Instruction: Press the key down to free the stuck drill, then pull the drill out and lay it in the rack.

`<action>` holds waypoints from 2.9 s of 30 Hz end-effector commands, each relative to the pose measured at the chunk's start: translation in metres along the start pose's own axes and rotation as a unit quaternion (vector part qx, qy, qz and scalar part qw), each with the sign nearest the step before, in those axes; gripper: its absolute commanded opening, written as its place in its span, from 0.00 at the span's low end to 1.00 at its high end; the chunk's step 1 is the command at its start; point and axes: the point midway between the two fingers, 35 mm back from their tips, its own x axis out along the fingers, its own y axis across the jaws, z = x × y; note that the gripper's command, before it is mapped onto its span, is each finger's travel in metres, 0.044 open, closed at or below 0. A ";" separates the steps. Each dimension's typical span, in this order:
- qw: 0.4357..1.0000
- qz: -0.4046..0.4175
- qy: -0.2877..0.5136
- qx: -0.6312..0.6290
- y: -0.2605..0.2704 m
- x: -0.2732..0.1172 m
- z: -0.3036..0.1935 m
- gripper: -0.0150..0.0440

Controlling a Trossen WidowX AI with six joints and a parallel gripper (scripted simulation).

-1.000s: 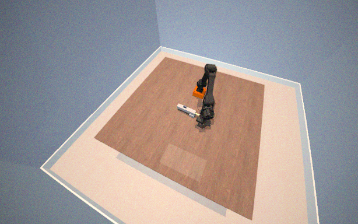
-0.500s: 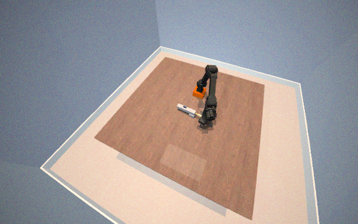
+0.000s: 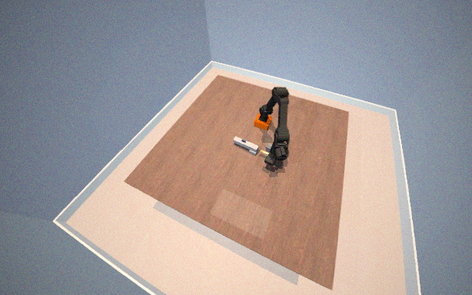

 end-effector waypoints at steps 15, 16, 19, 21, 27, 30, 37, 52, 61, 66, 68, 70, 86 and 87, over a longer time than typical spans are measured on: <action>1.000 -0.002 -0.004 0.001 0.000 -0.006 0.005 0.25; 1.000 -0.002 -0.004 0.001 0.000 -0.007 0.005 0.25; 1.000 -0.002 -0.004 0.001 0.000 -0.007 0.005 0.25; 1.000 -0.002 -0.004 0.001 0.000 -0.008 0.004 0.25; 1.000 -0.002 -0.004 0.001 0.001 -0.010 0.004 0.25; 1.000 -0.002 -0.004 0.001 0.001 -0.011 0.003 0.25; 1.000 -0.002 -0.004 0.001 0.001 -0.013 0.002 0.25; 1.000 -0.002 -0.004 0.001 0.002 -0.016 0.001 0.25; 1.000 -0.002 -0.004 0.001 0.002 -0.019 0.000 0.25; 1.000 -0.002 -0.003 0.001 0.003 -0.020 0.000 0.25; 1.000 -0.002 -0.003 0.001 0.003 -0.020 0.000 0.25; 1.000 -0.002 -0.003 0.001 0.003 -0.021 0.000 0.25; 1.000 -0.002 -0.003 0.001 0.004 -0.024 -0.001 0.25; 1.000 -0.002 -0.003 0.001 0.004 -0.025 -0.002 0.25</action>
